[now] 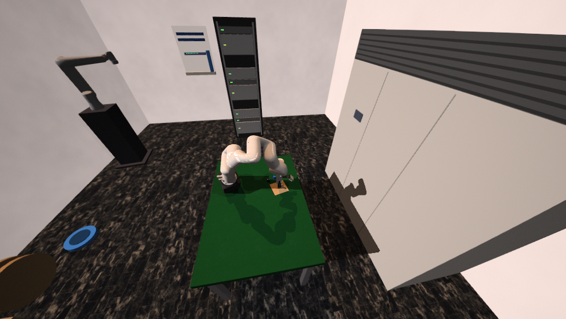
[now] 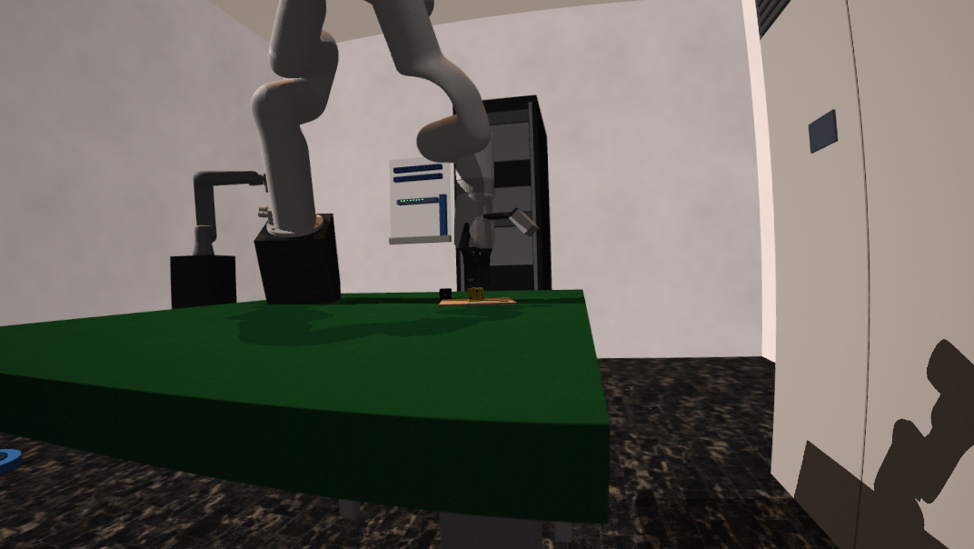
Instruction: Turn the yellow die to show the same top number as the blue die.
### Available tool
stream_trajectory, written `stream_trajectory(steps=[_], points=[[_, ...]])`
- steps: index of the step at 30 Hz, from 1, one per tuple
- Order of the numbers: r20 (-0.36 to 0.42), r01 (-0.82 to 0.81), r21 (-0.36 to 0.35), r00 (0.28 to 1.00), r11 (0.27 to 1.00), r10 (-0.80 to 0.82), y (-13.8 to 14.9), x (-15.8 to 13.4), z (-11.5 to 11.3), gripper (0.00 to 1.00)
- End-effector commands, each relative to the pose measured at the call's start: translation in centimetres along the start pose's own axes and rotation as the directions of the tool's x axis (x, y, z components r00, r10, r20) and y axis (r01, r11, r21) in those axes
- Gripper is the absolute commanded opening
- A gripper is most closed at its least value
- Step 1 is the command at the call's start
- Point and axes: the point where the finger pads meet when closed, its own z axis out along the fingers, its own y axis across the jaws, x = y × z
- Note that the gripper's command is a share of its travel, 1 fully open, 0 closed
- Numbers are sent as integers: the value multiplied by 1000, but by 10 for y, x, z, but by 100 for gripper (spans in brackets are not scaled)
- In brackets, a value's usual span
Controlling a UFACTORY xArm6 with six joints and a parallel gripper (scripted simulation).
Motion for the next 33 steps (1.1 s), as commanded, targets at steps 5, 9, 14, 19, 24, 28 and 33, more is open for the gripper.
stream_trajectory(steps=[5,9,14,19,24,28,33], points=[[-3,0,1,1000,1000,0,0,1,-1,42],[-3,0,1,1000,1000,0,0,1,-1,42],[-3,0,1,1000,1000,0,0,1,-1,42],[-3,0,1,1000,1000,0,0,1,-1,42],[-3,0,1,1000,1000,0,0,1,-1,42],[-3,0,1,1000,1000,0,0,1,2,42],[-3,0,1,1000,1000,0,0,1,8,42]])
